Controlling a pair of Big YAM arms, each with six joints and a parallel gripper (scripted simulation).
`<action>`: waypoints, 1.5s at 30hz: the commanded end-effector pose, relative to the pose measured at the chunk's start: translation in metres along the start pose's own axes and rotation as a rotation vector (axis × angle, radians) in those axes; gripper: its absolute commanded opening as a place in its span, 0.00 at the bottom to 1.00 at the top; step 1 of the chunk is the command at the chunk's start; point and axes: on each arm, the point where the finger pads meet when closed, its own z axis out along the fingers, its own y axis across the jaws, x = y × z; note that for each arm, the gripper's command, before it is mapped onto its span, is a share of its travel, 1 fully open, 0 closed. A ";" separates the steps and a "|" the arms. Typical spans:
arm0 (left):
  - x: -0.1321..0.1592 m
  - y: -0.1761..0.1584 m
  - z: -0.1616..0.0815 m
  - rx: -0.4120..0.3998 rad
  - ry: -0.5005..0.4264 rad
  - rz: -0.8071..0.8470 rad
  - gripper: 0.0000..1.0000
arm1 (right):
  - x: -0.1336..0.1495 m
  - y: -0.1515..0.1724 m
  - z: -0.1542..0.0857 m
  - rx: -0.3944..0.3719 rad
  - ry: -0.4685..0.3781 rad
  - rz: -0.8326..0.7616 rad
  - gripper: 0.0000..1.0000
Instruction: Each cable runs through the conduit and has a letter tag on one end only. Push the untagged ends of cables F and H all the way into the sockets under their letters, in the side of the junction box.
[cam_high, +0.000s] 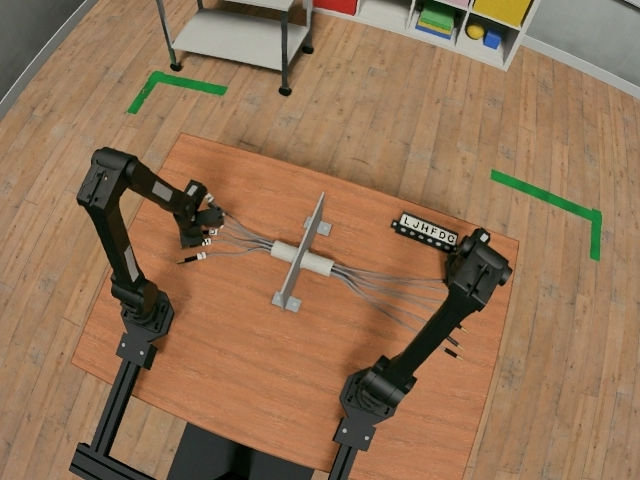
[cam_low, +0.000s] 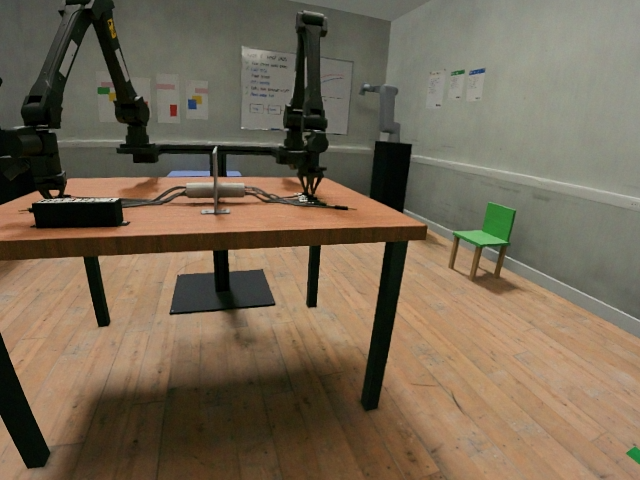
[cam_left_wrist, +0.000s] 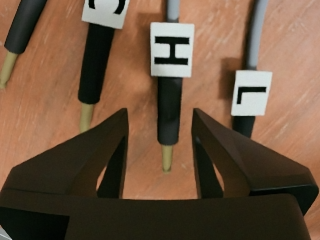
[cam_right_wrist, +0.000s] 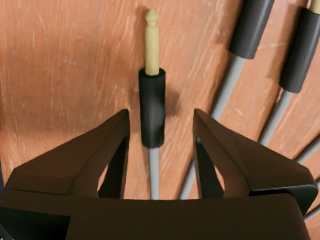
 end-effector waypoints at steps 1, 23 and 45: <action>-0.007 0.004 0.010 0.000 -0.005 0.020 0.35 | -0.015 0.015 0.003 -0.028 -0.023 0.013 0.35; -0.002 0.001 0.015 0.003 0.000 0.011 0.22 | -0.012 0.011 0.004 -0.032 -0.026 0.012 0.22; -0.003 0.002 0.015 -0.002 -0.006 0.022 0.05 | -0.006 0.008 -0.027 -0.032 -0.025 0.018 0.05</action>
